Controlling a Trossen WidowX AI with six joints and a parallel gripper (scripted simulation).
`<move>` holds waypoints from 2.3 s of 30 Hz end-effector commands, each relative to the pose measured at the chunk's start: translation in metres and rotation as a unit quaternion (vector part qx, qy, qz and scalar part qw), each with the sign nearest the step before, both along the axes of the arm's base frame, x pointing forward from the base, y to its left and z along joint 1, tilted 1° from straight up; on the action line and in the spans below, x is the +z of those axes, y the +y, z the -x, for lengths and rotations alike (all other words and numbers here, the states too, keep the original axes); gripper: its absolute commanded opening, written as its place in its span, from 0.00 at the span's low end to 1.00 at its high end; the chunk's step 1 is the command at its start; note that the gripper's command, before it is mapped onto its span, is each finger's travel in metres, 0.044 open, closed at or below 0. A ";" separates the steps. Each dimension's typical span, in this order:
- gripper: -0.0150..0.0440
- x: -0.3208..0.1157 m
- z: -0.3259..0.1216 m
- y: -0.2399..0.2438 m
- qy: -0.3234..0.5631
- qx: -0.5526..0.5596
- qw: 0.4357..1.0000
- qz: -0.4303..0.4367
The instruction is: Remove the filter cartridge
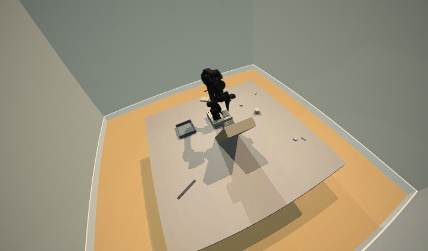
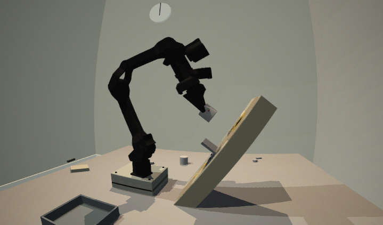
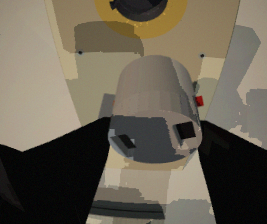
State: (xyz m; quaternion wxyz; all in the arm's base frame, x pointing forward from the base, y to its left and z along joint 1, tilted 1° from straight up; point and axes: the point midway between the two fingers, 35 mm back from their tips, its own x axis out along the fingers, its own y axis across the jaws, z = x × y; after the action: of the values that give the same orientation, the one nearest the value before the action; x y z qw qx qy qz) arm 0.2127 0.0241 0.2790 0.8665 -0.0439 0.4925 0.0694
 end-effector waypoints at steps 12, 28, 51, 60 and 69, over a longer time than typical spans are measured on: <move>0.25 -0.002 -0.012 -0.038 0.000 0.004 1.000 0.001; 0.25 -0.008 -0.014 -0.074 0.002 -0.035 0.999 0.003; 0.25 -0.025 0.022 -0.183 -0.002 -0.352 0.936 -0.001; 0.25 -0.032 0.049 -0.220 -0.007 -0.469 0.883 -0.003; 0.25 -0.036 0.070 -0.239 -0.011 -0.536 0.844 -0.004</move>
State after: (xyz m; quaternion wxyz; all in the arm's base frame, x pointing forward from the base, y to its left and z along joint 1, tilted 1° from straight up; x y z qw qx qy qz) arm 0.1481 -0.2092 0.2435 0.7818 0.2205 0.4376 -0.3855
